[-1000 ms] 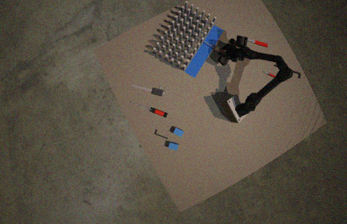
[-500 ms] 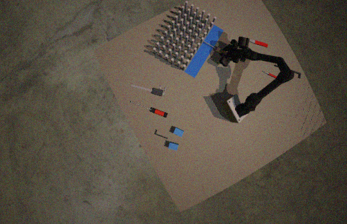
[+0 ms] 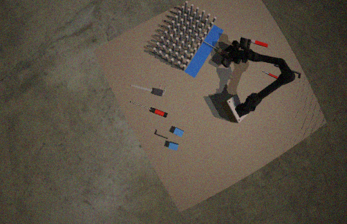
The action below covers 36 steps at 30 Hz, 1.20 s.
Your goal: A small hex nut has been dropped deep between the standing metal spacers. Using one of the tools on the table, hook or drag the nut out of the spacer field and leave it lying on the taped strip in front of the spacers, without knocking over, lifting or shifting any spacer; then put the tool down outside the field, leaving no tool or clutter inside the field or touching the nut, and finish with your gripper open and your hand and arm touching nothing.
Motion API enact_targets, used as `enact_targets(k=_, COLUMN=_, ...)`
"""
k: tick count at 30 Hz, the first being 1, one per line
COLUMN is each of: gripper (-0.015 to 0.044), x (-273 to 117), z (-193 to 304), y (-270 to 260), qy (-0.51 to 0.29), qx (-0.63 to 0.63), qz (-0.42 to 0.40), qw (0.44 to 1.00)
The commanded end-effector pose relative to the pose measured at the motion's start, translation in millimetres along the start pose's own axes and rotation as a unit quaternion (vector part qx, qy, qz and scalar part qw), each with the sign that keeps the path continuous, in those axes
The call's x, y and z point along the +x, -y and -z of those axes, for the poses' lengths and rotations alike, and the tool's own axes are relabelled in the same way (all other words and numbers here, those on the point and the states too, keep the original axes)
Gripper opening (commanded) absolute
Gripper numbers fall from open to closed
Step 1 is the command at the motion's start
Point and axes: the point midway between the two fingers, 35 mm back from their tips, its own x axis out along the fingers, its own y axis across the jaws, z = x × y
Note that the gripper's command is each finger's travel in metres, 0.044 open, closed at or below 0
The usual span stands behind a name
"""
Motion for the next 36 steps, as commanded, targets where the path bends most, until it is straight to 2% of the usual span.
enact_targets(k=1, gripper=0.0000, x=-2.4, z=-2.7, y=1.1, qy=-0.002, qx=-0.002, qz=0.002, qw=1.000)
enact_targets(k=36, gripper=0.0000, x=-16.9, z=-24.4, y=1.0, qy=-0.002, qx=-0.003, qz=0.002, qw=1.000)
